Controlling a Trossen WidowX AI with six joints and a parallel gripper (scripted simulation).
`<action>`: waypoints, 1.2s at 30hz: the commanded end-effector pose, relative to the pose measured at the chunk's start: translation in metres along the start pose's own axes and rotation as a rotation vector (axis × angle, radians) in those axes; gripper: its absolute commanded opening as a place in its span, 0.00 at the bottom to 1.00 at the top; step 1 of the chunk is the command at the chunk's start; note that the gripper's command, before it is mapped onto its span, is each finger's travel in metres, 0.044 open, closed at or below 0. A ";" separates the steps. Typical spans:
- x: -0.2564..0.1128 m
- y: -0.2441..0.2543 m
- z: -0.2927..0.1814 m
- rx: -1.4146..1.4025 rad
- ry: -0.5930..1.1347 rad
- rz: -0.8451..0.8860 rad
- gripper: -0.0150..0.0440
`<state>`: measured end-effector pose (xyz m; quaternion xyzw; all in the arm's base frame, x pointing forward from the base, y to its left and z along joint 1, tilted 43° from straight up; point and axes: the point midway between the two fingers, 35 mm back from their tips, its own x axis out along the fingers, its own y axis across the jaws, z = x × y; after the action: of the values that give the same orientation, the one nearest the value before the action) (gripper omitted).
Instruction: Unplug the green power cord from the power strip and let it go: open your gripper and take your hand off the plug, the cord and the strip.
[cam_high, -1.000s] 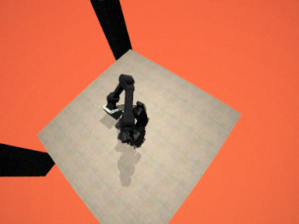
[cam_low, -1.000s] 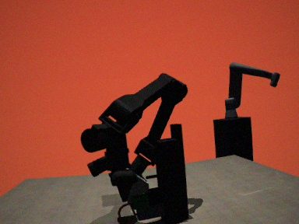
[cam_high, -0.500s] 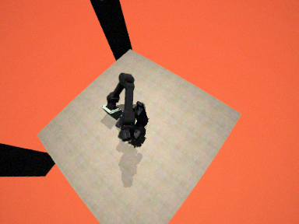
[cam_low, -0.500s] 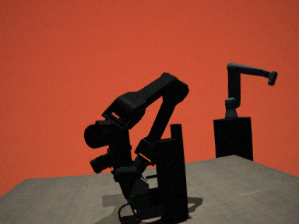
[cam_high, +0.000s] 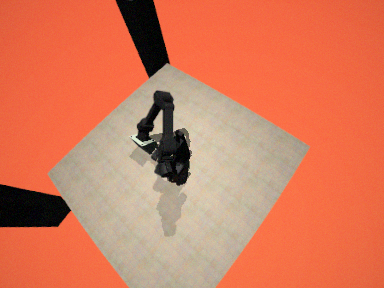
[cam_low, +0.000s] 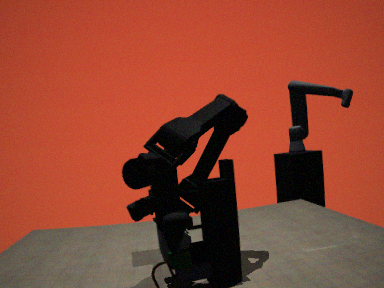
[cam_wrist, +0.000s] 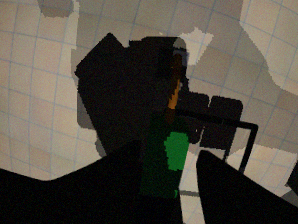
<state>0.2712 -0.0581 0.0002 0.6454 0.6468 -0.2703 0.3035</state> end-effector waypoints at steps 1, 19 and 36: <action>-0.001 0.000 -0.004 0.005 0.002 0.003 0.53; 0.009 0.000 -0.004 0.000 0.001 0.000 0.36; 0.009 0.001 0.009 0.001 -0.001 0.000 0.25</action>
<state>0.2717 -0.0483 -0.0062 0.6478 0.6513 -0.2634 0.2947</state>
